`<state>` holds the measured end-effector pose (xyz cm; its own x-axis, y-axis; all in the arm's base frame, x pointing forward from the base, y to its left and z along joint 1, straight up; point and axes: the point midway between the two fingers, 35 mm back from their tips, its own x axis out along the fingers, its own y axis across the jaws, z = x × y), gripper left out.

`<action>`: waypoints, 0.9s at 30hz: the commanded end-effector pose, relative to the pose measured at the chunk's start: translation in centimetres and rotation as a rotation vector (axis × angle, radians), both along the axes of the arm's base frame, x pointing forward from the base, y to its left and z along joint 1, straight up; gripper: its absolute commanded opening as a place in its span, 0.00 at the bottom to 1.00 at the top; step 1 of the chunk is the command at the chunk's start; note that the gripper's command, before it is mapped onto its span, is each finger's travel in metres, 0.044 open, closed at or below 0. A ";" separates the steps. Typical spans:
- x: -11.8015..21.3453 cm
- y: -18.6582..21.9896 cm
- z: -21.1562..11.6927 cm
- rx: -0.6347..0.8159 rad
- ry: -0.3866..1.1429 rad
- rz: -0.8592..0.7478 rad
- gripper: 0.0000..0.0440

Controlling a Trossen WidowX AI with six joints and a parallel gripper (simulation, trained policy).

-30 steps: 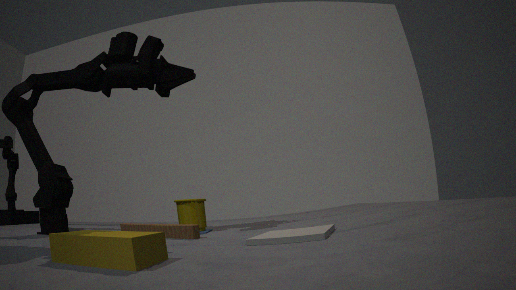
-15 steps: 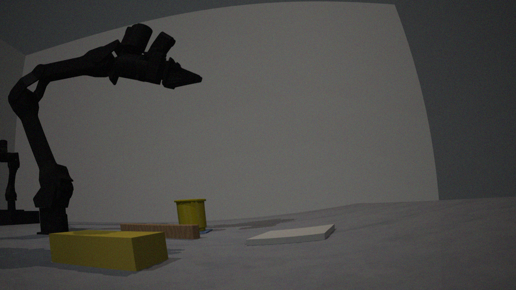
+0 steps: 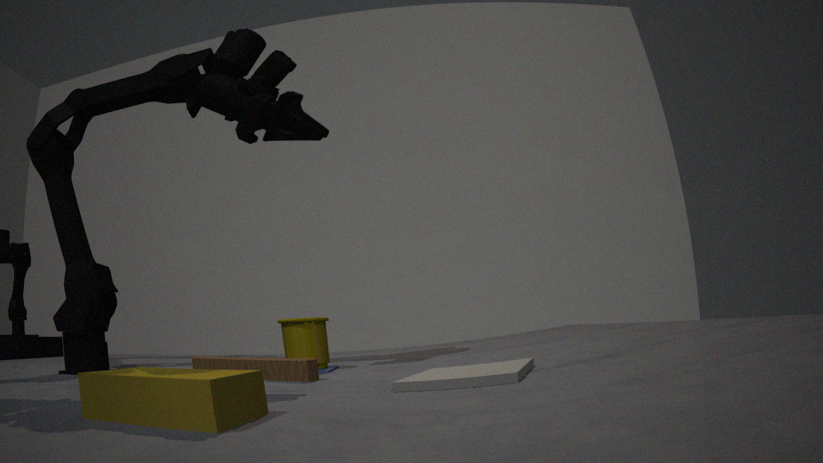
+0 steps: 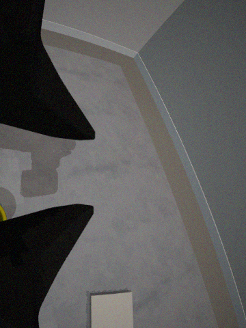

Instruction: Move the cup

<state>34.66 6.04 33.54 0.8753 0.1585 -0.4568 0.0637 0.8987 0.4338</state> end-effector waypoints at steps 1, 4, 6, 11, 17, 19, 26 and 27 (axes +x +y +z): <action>0.3 0.5 -0.5 0.039 0.062 -0.010 0.39; 0.3 0.9 -0.6 0.073 0.106 -0.023 0.39; 0.4 1.2 -0.6 0.094 0.136 -0.033 0.40; 0.4 1.8 -0.9 0.145 0.210 -0.060 0.40; 0.5 2.5 -1.4 0.198 0.300 -0.100 0.41; 0.5 2.7 -1.6 0.214 0.330 -0.114 0.41; 0.5 3.3 -2.6 0.256 0.434 -0.168 0.40; 0.5 3.4 -2.7 0.260 0.449 -0.177 0.39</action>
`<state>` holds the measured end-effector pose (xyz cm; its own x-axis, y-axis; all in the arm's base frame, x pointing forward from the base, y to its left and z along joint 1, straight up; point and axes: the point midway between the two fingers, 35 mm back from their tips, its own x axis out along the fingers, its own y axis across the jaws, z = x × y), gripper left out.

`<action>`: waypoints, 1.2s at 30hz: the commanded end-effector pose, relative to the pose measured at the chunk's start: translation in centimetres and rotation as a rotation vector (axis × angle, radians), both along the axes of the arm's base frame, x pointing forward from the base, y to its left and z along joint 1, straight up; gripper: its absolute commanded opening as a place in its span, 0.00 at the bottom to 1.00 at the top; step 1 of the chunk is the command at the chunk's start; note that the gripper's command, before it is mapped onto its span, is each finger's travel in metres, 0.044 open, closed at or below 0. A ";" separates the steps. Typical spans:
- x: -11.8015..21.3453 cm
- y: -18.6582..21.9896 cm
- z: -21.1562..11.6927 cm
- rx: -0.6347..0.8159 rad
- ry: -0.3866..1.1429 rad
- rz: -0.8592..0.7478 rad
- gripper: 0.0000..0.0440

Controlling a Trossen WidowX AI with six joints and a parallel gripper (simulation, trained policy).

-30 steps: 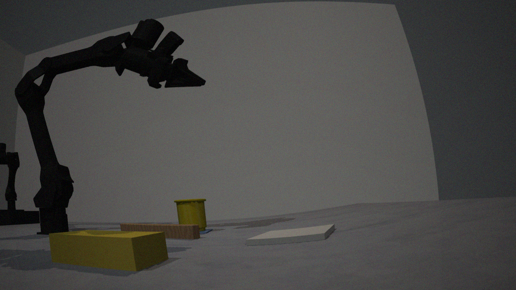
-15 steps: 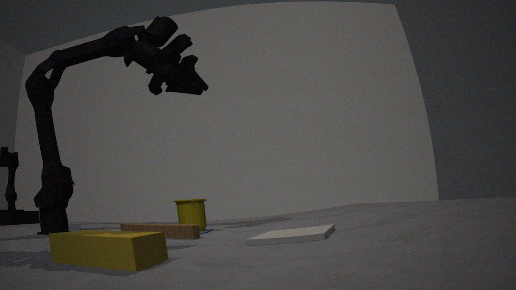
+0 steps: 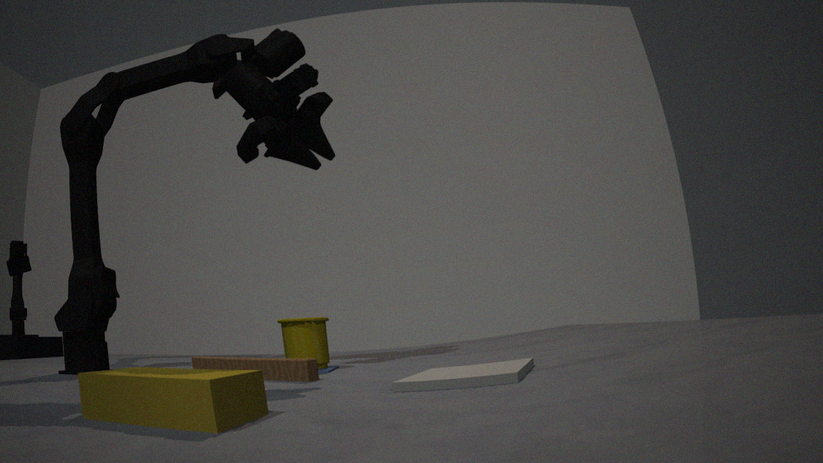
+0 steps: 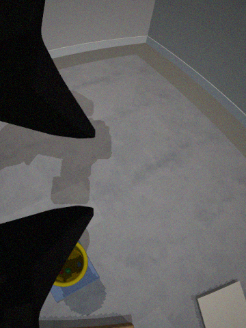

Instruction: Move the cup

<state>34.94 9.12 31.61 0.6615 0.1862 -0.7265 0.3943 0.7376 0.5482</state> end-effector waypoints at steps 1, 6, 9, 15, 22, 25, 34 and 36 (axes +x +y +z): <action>0.2 0.3 -1.0 0.015 0.066 -0.024 0.39; 0.2 0.5 -2.2 0.024 0.146 -0.058 0.38; 0.1 0.6 -3.0 0.021 0.195 -0.077 0.36; -0.1 0.5 -5.1 0.000 0.295 -0.110 0.34; -0.7 0.3 -7.6 -0.039 0.414 -0.141 0.37; -1.0 0.2 -8.6 -0.058 0.466 -0.152 0.38; -2.1 -0.2 -11.5 -0.123 0.619 -0.180 0.40; -2.3 -0.3 -12.2 -0.138 0.652 -0.187 0.40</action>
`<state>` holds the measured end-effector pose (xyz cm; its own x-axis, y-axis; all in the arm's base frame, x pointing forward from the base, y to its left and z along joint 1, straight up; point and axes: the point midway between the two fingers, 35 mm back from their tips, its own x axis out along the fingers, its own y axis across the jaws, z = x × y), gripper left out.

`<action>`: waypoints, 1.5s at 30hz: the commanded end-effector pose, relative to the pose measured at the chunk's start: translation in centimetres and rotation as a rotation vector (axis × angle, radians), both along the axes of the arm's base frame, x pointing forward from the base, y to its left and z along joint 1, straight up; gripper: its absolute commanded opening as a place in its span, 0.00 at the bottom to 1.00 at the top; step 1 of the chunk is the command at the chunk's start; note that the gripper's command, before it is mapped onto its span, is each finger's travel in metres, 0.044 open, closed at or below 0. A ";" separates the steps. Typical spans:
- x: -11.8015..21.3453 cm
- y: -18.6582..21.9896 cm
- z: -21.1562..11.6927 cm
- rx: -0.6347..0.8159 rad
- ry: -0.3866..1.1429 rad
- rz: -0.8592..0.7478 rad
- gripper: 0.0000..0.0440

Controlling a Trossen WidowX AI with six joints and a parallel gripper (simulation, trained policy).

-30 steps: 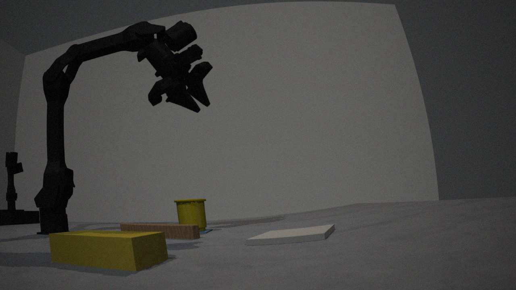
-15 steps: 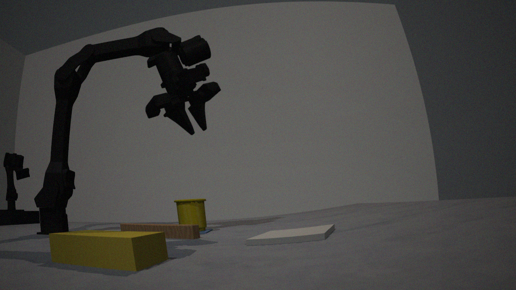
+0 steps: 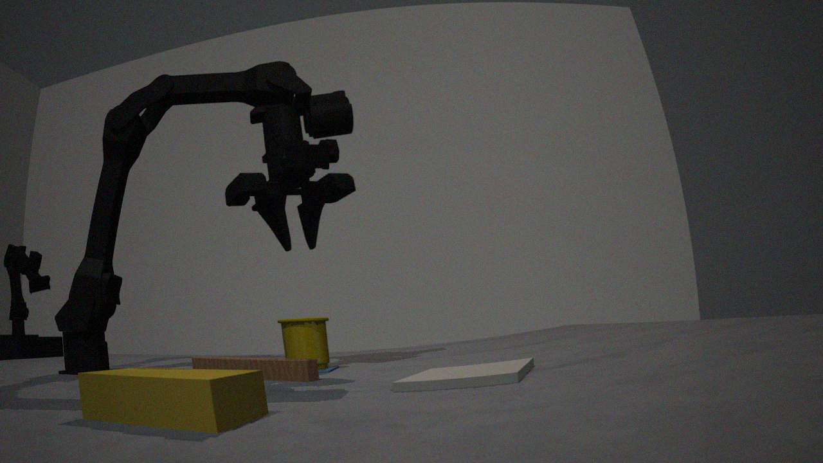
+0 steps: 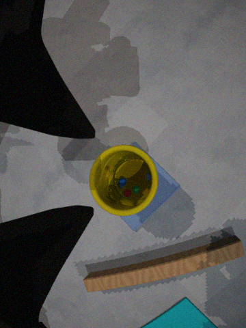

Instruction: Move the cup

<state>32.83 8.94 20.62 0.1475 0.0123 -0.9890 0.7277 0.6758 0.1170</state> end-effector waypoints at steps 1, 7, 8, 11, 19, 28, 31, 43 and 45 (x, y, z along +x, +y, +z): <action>-0.4 -0.2 -1.5 -0.030 0.071 -0.012 0.40; -1.0 -0.5 -3.4 -0.070 0.156 -0.029 0.41; -1.1 -0.5 -3.7 -0.076 0.166 -0.033 0.42; -1.2 -0.7 -4.6 -0.092 0.193 -0.043 0.43; -1.6 -1.0 -7.1 -0.127 0.250 -0.068 0.46; -1.8 -1.2 -9.8 -0.153 0.291 -0.072 0.48; -1.9 -1.3 -10.8 -0.159 0.302 -0.067 0.48; -2.3 -1.6 -14.7 -0.170 0.336 -0.005 0.38; -2.4 -1.7 -14.9 -0.173 0.335 0.006 0.26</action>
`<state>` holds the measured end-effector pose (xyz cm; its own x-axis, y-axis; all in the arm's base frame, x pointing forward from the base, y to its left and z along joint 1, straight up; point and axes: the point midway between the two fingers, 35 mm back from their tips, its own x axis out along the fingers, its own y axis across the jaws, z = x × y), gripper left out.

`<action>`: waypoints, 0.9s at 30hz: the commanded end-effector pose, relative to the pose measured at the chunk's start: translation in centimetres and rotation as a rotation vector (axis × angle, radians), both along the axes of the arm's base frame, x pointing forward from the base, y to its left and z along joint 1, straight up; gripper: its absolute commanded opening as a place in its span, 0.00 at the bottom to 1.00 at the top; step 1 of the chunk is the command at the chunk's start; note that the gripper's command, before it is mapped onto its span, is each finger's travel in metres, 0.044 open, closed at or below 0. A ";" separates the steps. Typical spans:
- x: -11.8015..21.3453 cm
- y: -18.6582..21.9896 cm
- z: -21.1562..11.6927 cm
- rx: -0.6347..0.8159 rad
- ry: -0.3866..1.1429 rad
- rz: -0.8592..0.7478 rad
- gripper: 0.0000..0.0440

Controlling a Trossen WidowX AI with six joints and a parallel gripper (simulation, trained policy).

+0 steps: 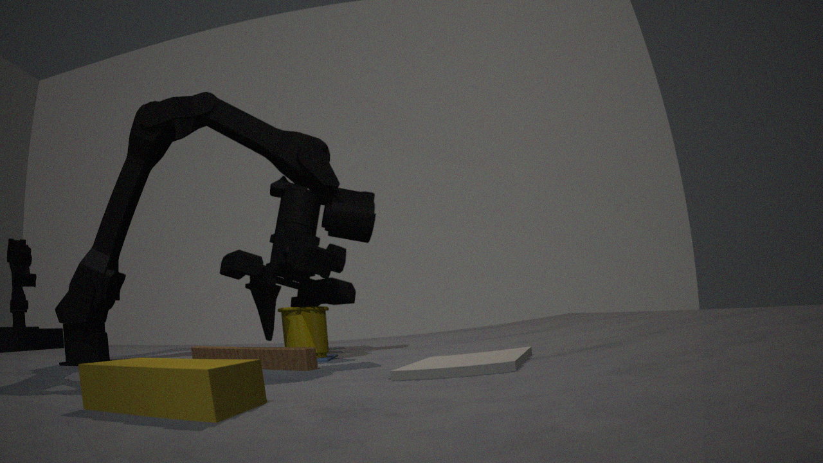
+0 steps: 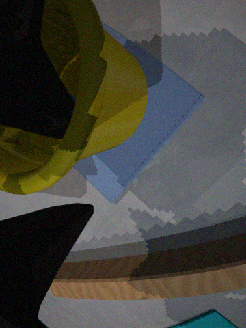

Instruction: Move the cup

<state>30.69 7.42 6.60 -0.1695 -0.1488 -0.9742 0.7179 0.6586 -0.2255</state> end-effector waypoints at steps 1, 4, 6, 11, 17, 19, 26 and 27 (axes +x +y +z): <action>-0.3 -0.3 -0.9 -0.009 0.018 0.024 0.21; -0.4 -0.5 -1.0 -0.012 0.019 0.039 0.05; -0.5 -0.6 -0.8 -0.015 0.017 0.044 0.01; -0.7 -0.9 -0.1 -0.013 0.014 0.036 0.00; -1.0 -1.1 0.8 -0.009 0.005 0.020 0.00; -1.2 -1.3 1.2 -0.007 0.003 0.012 0.00; -2.0 -2.0 3.4 0.003 -0.016 -0.031 0.00; -2.1 -2.2 3.7 0.005 -0.021 -0.038 0.00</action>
<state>28.91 5.50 9.31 -0.1676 -0.1491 -0.9745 0.7300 0.6456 -0.2243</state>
